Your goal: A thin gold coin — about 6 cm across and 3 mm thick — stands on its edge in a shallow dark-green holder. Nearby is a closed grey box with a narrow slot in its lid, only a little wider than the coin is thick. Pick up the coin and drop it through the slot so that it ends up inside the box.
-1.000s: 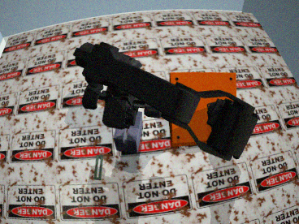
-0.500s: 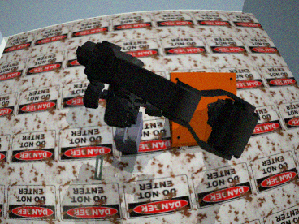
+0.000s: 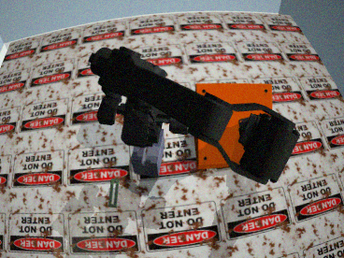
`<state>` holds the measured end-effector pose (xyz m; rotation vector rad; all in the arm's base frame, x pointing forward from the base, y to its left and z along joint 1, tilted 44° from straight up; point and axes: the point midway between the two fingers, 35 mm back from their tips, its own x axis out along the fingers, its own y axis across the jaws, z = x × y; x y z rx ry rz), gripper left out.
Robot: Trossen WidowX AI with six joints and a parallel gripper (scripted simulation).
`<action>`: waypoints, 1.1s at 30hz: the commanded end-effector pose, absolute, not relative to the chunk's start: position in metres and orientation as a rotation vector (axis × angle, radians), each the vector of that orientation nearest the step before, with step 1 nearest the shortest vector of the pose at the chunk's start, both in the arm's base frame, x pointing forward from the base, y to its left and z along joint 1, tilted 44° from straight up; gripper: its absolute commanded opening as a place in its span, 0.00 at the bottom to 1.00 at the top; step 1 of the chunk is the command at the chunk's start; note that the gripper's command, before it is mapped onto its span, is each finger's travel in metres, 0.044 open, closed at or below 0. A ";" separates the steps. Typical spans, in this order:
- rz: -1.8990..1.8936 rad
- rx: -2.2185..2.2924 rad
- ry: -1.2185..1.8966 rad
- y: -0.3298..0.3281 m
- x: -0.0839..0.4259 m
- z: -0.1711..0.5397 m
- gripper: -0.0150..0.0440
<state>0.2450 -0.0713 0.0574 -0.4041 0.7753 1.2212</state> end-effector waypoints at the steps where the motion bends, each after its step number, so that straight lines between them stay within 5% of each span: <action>1: 1.223 -0.415 0.775 -0.073 0.246 0.058 0.25; 33: 1.218 -0.401 0.778 -0.064 0.247 0.050 0.25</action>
